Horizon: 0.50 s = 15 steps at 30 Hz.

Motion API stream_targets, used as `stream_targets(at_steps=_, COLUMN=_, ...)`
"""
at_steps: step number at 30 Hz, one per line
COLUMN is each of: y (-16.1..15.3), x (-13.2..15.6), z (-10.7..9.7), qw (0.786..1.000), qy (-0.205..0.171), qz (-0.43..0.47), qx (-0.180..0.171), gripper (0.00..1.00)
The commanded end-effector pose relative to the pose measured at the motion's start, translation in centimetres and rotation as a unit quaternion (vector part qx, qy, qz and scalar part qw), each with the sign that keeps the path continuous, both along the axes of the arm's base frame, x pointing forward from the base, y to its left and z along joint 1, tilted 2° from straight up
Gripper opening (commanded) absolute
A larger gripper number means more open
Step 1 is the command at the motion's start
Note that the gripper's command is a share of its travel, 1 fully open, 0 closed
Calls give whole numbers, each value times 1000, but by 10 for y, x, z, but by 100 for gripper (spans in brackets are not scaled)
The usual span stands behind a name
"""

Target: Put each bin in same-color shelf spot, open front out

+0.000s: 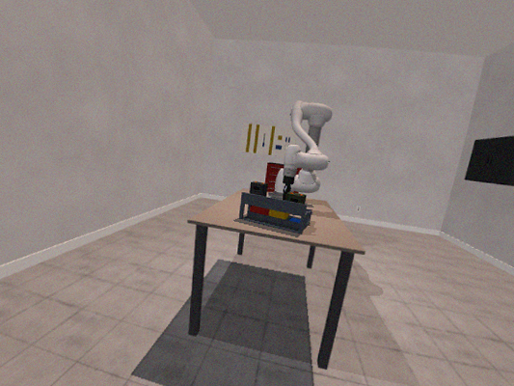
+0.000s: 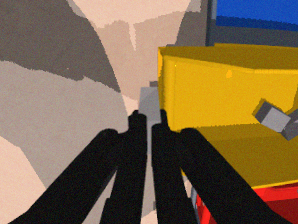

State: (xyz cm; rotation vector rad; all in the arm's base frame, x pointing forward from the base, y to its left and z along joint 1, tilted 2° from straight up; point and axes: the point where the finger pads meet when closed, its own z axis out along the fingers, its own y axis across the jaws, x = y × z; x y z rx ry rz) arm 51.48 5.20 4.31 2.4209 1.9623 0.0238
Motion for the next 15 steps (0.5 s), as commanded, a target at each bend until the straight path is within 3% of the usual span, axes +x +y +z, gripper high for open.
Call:
stream_targets(at_steps=1, y=0, x=1, z=0, qw=1000, qy=0, qz=0, qx=0, gripper=10)
stream_targets(at_steps=15, y=-1, x=6, z=0, qw=1000, qy=0, qz=0, qx=0, gripper=10)
